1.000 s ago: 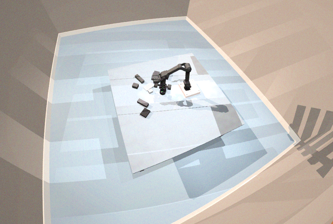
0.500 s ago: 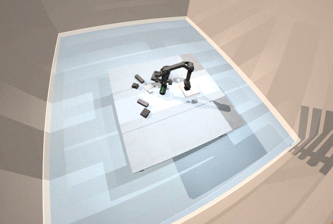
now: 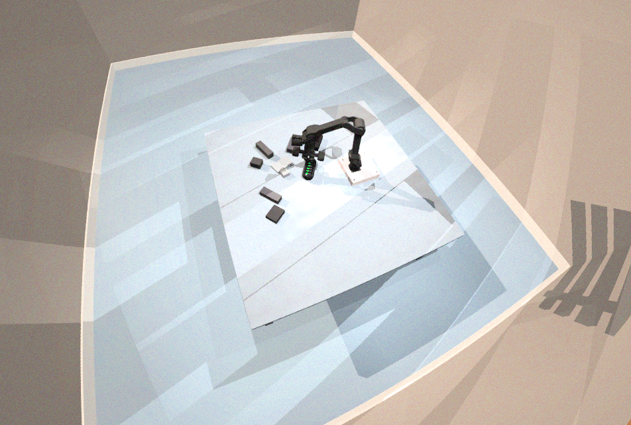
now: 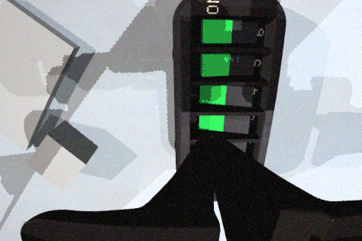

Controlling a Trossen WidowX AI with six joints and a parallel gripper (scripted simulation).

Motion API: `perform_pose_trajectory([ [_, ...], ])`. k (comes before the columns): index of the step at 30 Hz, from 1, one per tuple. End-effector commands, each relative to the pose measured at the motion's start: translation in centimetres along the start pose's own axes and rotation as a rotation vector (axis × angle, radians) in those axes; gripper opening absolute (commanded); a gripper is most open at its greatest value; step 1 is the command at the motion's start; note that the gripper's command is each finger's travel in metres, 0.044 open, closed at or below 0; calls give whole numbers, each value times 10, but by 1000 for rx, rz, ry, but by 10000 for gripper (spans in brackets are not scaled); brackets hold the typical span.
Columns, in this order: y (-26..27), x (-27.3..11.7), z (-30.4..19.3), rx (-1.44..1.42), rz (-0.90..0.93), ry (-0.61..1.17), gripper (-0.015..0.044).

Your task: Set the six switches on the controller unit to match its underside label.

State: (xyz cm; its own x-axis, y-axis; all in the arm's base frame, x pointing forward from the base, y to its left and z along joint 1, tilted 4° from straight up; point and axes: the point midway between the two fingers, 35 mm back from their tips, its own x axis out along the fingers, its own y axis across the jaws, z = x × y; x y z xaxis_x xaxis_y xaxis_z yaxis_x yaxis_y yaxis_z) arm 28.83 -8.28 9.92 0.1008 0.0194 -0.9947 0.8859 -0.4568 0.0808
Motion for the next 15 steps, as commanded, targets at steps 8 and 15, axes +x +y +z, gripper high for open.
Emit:
perform_pose_trajectory([
  [8,29,21,1,-1,-3,1,0],
  [15,30,21,1,-1,-3,1,0],
])
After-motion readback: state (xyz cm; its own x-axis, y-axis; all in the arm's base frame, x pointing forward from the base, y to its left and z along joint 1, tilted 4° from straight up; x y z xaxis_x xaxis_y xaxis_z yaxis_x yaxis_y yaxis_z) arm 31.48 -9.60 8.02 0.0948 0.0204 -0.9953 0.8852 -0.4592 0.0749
